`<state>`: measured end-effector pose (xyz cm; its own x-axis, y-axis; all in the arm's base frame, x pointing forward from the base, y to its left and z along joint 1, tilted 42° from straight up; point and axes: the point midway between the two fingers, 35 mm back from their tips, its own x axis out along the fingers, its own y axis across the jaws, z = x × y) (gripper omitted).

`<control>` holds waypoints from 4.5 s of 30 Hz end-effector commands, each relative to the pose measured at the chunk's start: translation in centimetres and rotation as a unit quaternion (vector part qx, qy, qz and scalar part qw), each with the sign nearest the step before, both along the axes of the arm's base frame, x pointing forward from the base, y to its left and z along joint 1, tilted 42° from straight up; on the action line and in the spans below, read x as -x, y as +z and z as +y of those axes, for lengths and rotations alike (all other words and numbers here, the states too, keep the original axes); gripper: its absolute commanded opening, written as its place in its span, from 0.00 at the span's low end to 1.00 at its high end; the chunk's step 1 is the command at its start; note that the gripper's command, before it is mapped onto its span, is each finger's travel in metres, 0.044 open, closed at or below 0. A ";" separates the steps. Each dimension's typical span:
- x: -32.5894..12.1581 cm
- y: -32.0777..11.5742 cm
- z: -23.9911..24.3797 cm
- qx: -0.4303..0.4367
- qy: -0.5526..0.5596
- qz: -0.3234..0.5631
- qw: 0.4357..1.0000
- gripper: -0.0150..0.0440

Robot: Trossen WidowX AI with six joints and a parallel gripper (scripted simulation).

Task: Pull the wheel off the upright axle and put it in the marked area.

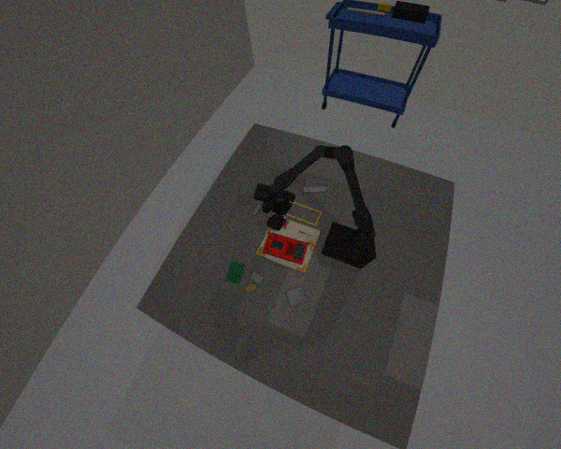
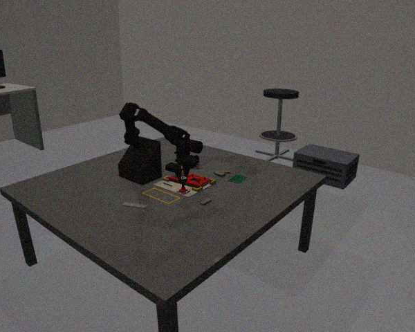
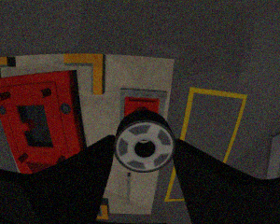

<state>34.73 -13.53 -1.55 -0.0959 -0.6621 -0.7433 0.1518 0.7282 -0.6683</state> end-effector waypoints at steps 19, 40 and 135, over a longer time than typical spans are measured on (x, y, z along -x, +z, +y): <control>0.3 2.8 1.5 0.001 0.001 0.001 1.000 0.25; 5.1 7.7 -2.4 0.001 0.000 0.001 1.000 0.25; 14.5 6.6 1.0 0.001 -0.001 0.004 1.000 1.00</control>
